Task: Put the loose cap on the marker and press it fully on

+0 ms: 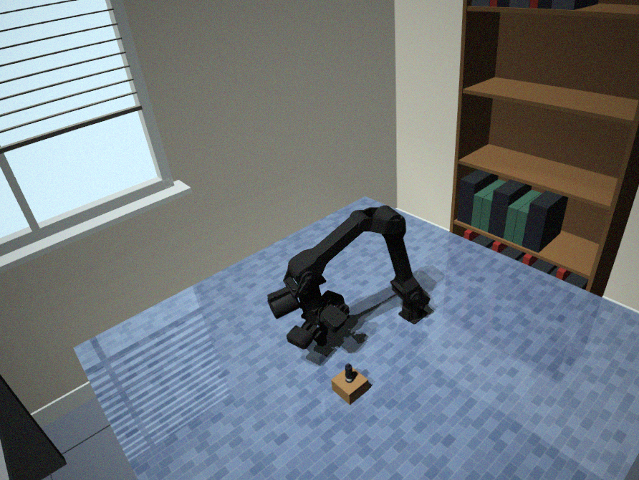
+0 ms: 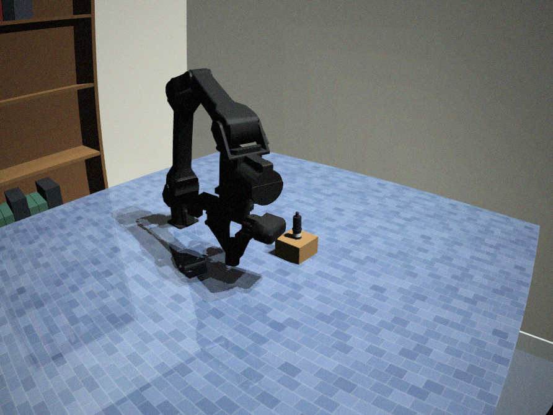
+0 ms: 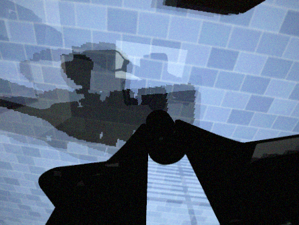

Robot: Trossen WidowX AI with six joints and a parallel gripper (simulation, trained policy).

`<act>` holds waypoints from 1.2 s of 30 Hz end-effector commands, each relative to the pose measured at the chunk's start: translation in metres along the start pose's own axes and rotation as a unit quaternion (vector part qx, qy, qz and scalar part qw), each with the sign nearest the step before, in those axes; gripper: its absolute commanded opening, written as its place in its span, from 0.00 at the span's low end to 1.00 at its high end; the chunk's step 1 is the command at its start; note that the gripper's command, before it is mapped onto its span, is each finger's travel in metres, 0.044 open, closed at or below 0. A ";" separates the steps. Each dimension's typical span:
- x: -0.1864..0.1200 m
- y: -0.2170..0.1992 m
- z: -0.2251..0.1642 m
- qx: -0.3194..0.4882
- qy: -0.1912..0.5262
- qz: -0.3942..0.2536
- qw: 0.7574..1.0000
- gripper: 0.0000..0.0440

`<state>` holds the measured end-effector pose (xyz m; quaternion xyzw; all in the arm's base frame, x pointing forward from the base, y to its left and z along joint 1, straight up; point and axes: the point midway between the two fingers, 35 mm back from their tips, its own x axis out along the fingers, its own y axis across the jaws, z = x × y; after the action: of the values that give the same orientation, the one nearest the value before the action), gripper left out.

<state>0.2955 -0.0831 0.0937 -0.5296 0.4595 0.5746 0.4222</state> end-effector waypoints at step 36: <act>-0.076 -0.055 0.116 -0.095 0.006 -0.043 0.995 0.00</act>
<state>0.3284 0.0280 0.1639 -0.5890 0.3873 0.5898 0.3940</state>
